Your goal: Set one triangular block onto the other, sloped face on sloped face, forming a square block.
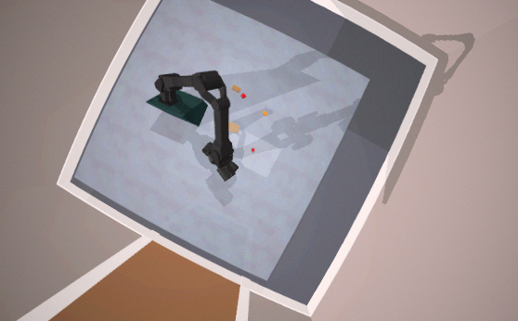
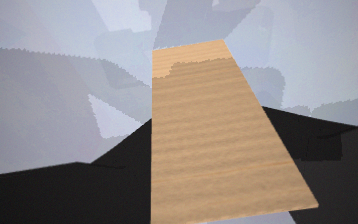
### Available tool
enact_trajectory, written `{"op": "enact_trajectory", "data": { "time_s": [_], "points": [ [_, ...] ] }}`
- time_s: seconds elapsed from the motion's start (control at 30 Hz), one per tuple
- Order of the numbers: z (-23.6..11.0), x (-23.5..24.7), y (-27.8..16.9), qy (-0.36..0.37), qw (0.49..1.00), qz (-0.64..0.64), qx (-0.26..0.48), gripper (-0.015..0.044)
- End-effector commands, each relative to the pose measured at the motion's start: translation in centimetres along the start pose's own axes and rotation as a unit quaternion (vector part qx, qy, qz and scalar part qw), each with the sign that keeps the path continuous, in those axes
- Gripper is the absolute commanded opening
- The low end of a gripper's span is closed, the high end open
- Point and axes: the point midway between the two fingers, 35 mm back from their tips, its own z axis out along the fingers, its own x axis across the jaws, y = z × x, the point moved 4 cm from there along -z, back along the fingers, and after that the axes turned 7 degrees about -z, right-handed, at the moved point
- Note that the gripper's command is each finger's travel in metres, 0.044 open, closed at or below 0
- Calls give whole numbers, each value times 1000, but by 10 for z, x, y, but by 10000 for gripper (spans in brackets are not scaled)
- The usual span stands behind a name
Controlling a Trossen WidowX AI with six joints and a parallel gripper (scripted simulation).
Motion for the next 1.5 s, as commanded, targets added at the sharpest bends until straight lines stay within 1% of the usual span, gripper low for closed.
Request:
{"op": "enact_trajectory", "data": {
  "time_s": [0.0,0.43,0.9,0.93,1.47],
  "points": [
    [-5,0,12,4,999,1,51,0],
    [-7,-5,48,26,976,2,216,0],
    [4,-9,85,48,921,2,388,0],
    [3,-5,76,51,935,3,352,26],
    [3,-5,76,51,935,3,352,440]
  ]
}}
